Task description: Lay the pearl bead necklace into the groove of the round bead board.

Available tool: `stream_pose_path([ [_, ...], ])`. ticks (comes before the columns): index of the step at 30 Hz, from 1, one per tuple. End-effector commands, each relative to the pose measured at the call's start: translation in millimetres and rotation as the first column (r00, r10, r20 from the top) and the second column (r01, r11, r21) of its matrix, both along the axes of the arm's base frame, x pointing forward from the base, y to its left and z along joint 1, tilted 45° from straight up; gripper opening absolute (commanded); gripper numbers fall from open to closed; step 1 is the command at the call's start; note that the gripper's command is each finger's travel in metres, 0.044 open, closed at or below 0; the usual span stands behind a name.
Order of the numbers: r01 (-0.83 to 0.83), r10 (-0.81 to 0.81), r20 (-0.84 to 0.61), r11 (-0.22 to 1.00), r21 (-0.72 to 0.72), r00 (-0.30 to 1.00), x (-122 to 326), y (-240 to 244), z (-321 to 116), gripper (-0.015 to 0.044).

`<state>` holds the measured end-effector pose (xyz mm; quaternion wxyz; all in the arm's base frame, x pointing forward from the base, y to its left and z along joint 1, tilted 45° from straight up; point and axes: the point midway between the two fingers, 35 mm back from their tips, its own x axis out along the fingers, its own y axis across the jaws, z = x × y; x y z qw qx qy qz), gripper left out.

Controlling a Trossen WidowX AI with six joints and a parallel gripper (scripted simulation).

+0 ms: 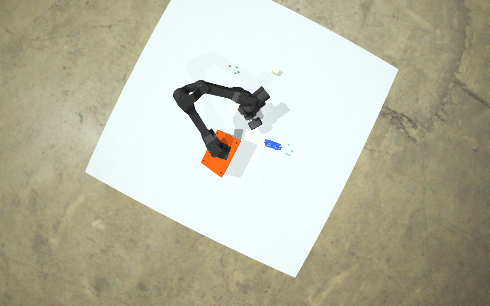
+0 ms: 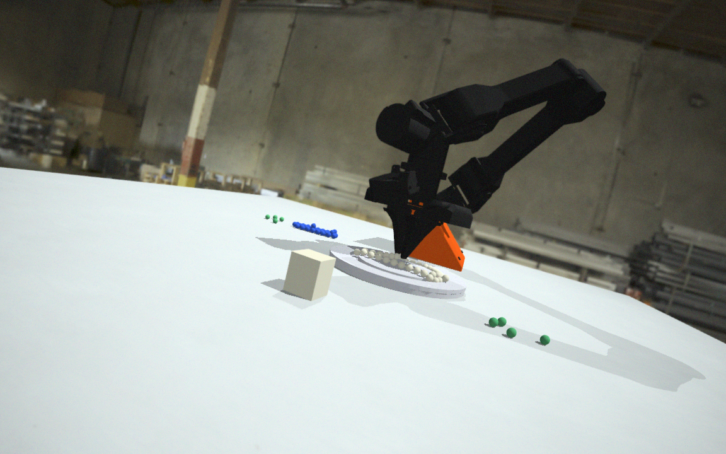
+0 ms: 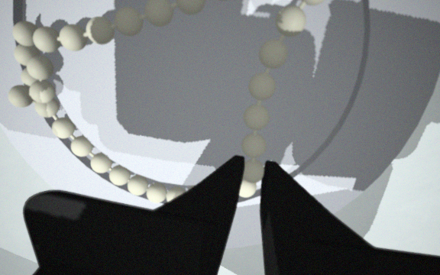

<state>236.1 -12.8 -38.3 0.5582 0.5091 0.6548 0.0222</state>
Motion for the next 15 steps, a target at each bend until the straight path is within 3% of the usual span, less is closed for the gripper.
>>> stream_pose_path([
  [1,0.000,0.000,0.001,1.000,-0.001,1.000,0.2,-0.3,0.2,0.0000],
  [15,0.003,-0.003,-0.001,1.000,0.004,1.000,-10.4,-5.2,1.3,0.0000],
])
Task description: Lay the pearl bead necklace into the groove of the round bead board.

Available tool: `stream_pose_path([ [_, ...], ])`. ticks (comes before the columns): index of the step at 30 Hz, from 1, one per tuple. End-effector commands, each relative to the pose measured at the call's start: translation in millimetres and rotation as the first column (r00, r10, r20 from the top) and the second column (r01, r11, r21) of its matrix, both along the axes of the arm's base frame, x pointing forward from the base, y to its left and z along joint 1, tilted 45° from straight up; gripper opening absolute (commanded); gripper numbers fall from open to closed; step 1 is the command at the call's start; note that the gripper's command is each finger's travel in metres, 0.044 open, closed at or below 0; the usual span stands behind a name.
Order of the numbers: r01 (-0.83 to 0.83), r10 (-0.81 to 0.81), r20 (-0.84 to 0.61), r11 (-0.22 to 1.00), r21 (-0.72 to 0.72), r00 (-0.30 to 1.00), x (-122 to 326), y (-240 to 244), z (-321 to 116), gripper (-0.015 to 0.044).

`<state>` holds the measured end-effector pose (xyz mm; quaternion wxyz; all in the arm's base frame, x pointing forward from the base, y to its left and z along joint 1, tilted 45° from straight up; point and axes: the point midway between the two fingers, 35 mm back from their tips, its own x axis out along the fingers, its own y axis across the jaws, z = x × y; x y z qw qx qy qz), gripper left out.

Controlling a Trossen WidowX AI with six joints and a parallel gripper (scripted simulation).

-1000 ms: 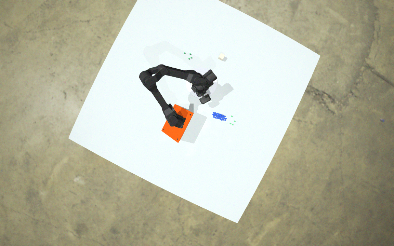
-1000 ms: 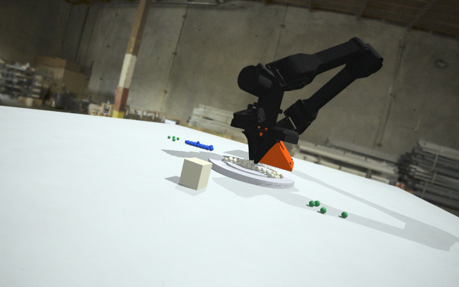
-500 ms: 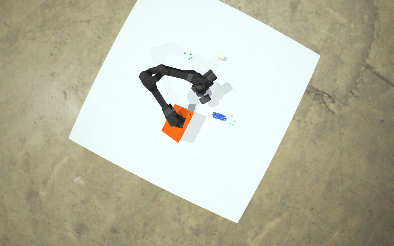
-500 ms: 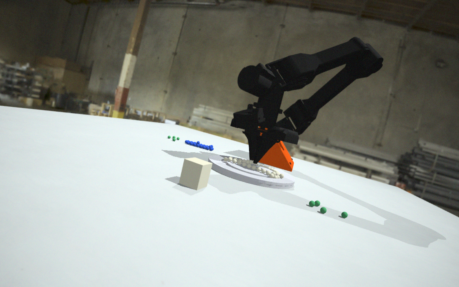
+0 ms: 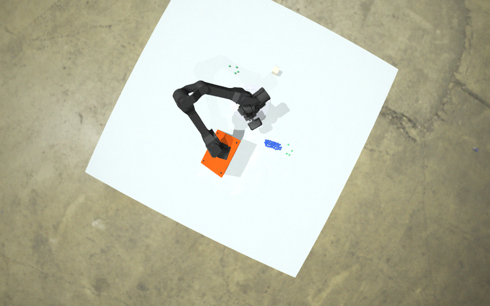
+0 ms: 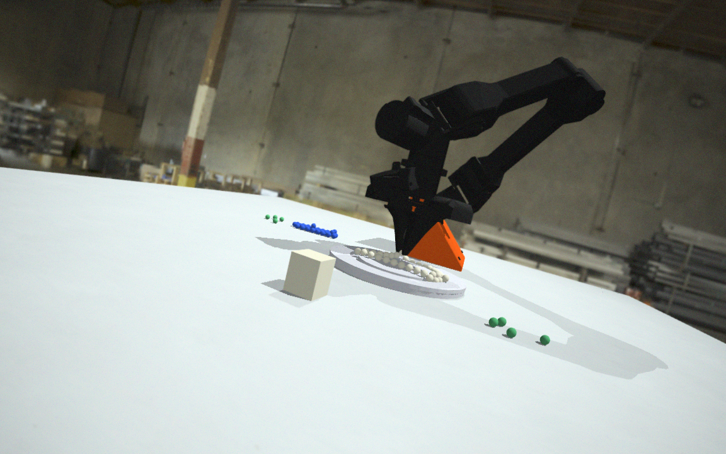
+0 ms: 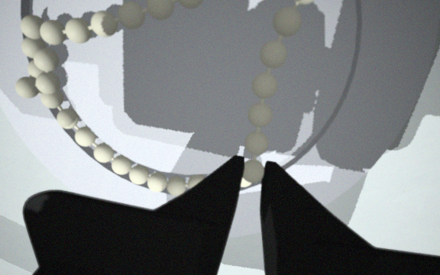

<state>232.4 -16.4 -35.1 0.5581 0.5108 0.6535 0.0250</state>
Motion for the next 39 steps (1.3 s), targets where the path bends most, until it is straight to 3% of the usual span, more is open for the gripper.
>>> stream_pose_path([
  [1,0.003,-0.003,-0.005,1.000,-0.001,1.000,-7.1,-1.7,-2.1,0.0000],
  [14,0.003,-0.003,-0.005,1.000,-0.001,1.000,-6.0,3.9,-7.7,0.0000],
  [31,0.003,-0.003,-0.005,1.000,0.004,1.000,-6.2,1.6,-3.7,0.0440],
  [39,0.003,-0.003,-0.005,1.000,-0.001,1.000,-6.7,-0.9,-1.2,0.0440],
])
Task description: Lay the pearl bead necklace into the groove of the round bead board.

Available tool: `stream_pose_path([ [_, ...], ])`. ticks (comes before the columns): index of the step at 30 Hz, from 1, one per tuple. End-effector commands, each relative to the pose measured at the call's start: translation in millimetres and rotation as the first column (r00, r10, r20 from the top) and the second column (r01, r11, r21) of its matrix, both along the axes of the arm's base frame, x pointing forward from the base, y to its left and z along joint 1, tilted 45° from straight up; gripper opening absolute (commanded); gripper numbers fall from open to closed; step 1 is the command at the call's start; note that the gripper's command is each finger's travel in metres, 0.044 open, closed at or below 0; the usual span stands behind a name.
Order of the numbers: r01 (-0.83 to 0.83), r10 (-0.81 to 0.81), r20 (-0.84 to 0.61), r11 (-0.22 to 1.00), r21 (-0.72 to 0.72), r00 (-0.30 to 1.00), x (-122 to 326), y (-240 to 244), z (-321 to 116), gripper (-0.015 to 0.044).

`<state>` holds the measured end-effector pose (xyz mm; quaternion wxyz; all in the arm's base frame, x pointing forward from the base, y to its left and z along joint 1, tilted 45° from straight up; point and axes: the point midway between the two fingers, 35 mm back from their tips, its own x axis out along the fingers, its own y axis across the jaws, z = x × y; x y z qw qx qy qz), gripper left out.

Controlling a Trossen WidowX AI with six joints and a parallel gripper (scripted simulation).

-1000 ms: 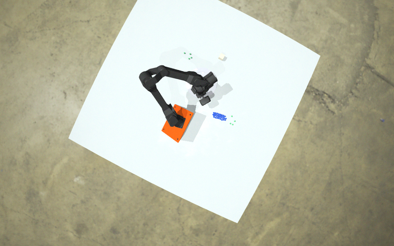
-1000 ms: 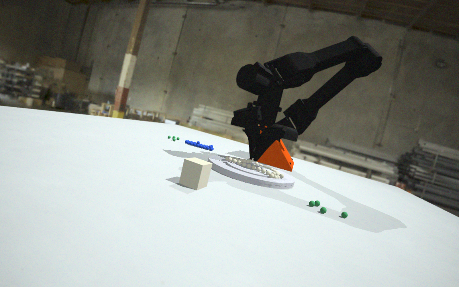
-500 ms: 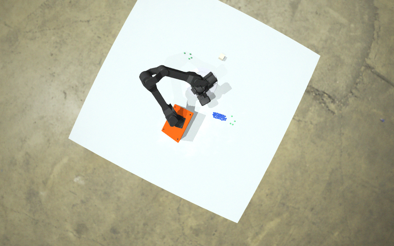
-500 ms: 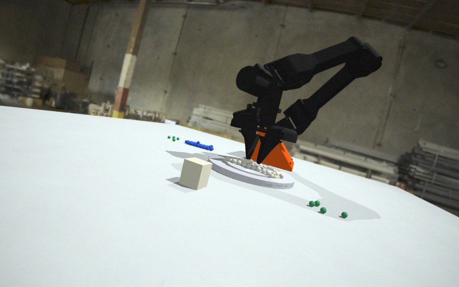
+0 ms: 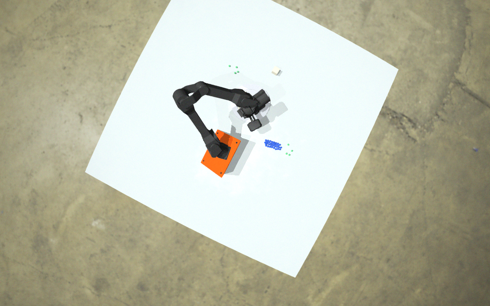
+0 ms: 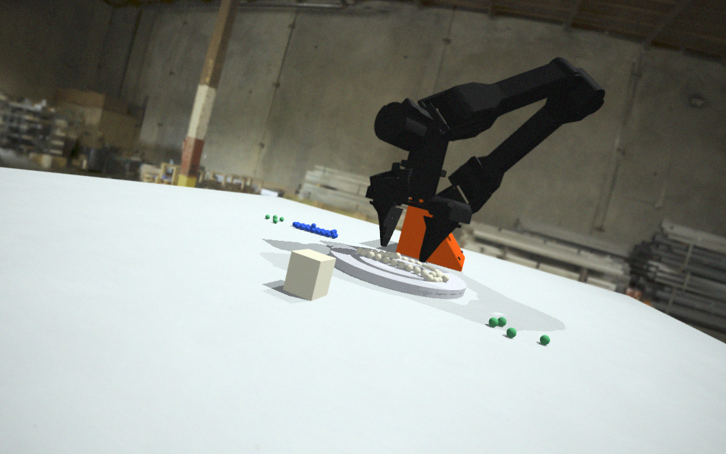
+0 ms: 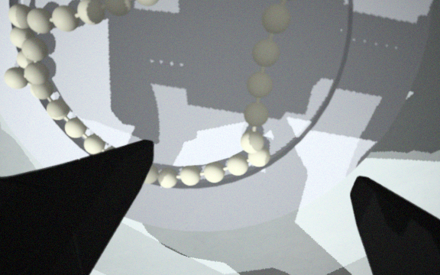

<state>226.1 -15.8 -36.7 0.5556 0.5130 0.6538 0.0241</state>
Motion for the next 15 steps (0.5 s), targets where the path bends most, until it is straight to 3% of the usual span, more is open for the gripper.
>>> stream_pose_path([
  [1,-0.001,0.001,0.000,1.000,-0.005,1.000,-0.4,-1.5,0.4,0.0440],
  [11,-0.001,0.001,0.000,1.000,-0.005,1.000,-0.4,-1.5,0.4,0.0440],
  [15,-0.084,0.086,0.084,0.996,-0.028,0.993,3.1,-15.0,10.4,0.0335],
])
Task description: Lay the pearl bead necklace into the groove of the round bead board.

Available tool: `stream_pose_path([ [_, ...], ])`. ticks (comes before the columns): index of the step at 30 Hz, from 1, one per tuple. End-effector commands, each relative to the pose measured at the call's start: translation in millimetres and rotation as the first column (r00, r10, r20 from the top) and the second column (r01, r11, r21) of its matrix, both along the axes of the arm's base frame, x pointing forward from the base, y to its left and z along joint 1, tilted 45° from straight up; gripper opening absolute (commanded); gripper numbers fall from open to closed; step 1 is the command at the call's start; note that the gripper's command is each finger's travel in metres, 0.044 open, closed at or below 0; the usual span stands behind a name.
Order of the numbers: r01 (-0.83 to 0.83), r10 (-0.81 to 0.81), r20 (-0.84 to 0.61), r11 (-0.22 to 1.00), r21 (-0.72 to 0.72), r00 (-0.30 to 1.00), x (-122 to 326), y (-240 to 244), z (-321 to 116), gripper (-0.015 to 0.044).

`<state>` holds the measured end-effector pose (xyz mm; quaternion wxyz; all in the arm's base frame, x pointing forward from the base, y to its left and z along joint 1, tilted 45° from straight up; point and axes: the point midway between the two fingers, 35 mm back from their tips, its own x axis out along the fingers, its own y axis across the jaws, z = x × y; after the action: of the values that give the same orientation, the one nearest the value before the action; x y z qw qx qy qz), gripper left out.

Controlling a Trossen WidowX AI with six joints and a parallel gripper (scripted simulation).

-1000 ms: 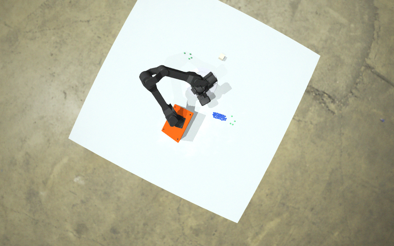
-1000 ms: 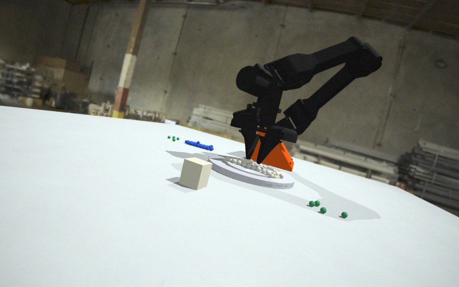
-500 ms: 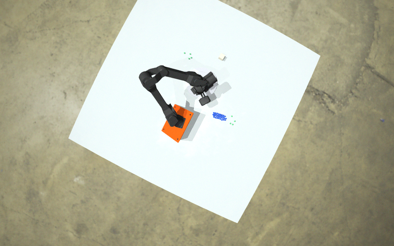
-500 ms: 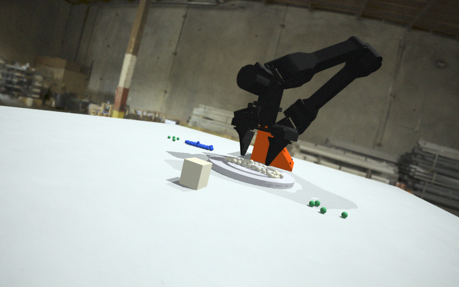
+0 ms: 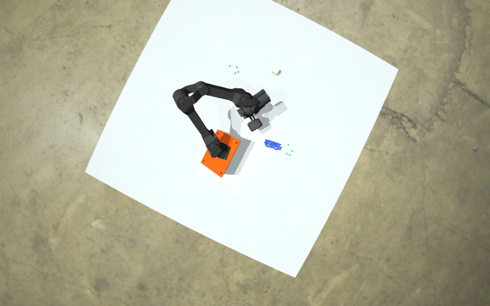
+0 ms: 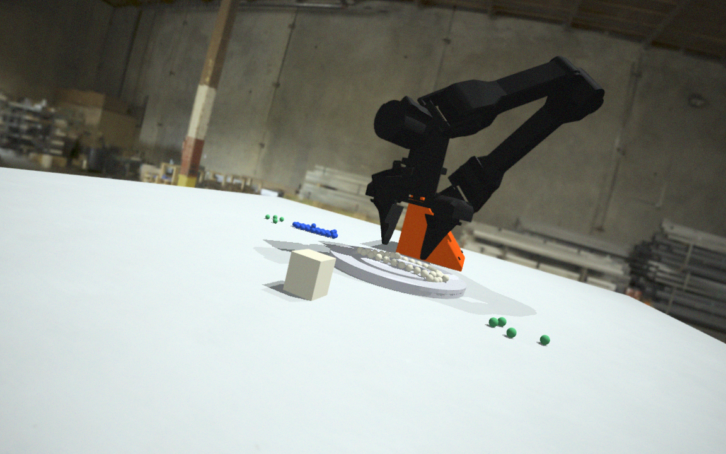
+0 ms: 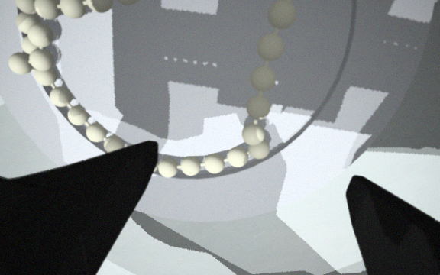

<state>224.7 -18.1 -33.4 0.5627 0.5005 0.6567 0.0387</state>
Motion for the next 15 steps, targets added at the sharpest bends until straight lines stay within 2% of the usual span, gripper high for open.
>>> stream_pose_path([
  [1,-0.085,0.088,0.098,0.996,-0.033,0.991,5.4,-18.3,11.6,0.0309],
  [8,-0.133,0.138,0.144,0.990,-0.048,0.980,6.3,-25.8,17.8,0.0125],
  [15,-0.133,0.138,0.144,0.990,-0.047,0.980,8.6,-14.5,6.5,0.0120],
])
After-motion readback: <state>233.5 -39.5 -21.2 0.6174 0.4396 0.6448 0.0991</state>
